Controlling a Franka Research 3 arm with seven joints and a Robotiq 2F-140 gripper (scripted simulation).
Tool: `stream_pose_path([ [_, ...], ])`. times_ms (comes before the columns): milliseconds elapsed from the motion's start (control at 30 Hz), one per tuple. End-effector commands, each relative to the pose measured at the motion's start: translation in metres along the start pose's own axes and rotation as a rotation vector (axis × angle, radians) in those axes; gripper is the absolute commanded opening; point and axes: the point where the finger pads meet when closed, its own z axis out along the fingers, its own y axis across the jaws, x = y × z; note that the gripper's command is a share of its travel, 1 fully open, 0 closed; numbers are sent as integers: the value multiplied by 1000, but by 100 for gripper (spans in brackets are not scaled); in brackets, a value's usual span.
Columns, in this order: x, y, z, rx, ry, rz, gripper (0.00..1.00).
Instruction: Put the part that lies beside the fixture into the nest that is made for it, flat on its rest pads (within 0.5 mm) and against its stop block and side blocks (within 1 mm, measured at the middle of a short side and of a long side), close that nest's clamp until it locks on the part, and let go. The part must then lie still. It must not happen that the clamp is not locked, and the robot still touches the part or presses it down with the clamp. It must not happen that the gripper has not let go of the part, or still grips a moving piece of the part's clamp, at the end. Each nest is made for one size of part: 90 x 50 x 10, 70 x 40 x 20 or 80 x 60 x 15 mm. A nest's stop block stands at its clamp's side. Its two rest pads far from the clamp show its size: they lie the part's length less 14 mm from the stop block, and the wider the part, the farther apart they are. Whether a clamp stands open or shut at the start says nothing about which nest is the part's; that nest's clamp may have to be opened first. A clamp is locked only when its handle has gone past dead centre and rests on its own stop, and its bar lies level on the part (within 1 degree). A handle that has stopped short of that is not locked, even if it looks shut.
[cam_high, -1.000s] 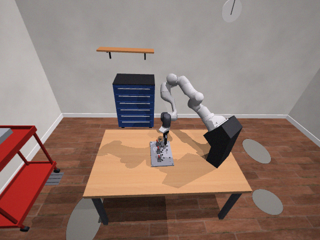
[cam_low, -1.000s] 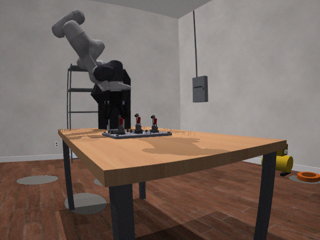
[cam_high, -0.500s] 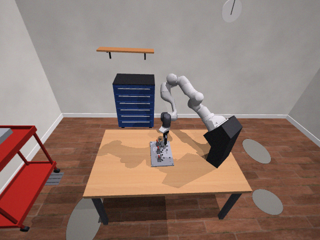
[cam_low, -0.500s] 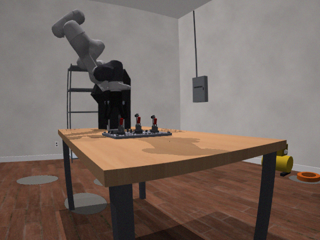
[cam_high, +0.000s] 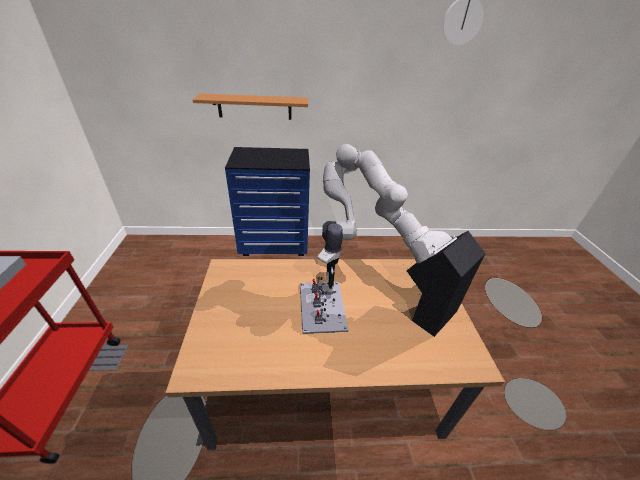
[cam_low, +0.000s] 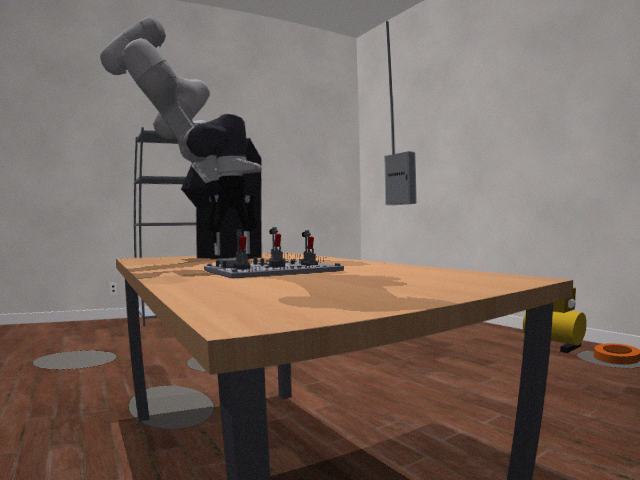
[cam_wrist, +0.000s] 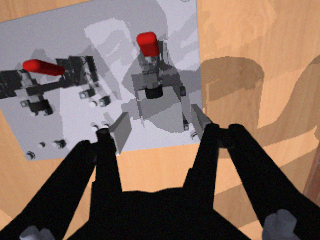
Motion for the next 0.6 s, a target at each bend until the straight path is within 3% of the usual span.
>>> stream_pose_path([
  [0, 0, 2, -11, -8, -4, -19, 58],
  [267, 0, 2, -36, -8, -4, -19, 58],
  [567, 0, 2, -41, -8, -4, -19, 58],
])
